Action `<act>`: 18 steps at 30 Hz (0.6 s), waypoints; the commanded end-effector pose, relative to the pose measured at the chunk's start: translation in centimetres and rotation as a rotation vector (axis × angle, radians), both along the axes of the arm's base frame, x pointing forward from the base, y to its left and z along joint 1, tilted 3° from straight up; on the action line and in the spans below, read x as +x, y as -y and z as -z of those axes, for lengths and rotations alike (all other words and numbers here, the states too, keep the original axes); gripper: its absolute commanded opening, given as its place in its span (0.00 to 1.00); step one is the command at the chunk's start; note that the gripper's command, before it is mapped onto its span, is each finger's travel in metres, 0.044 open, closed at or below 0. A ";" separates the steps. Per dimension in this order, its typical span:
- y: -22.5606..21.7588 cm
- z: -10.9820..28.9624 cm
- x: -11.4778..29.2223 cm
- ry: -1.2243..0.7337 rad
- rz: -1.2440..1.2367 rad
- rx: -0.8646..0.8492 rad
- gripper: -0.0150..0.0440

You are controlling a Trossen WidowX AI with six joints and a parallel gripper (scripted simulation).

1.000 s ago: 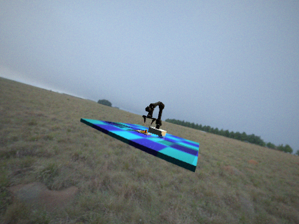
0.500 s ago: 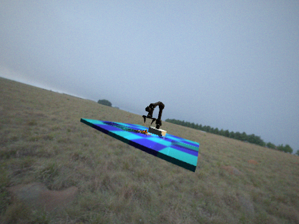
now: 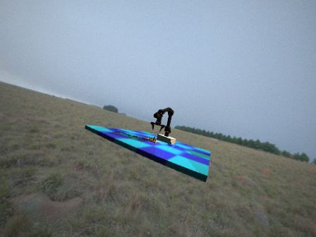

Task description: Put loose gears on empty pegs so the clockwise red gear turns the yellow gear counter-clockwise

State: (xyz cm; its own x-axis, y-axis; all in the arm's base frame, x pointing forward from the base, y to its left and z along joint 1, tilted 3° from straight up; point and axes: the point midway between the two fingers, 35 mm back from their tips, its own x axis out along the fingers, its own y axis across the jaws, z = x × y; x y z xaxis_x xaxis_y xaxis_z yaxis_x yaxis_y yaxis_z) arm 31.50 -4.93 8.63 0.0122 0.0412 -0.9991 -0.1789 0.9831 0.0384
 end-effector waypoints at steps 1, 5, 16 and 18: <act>0.0 0.0 0.0 -0.001 -0.005 0.000 1.00; -2.1 -0.4 0.1 0.007 -0.036 0.004 1.00; -16.5 -3.1 -2.3 0.006 -0.047 0.017 1.00; -19.2 -3.7 -3.6 0.003 -0.037 0.019 1.00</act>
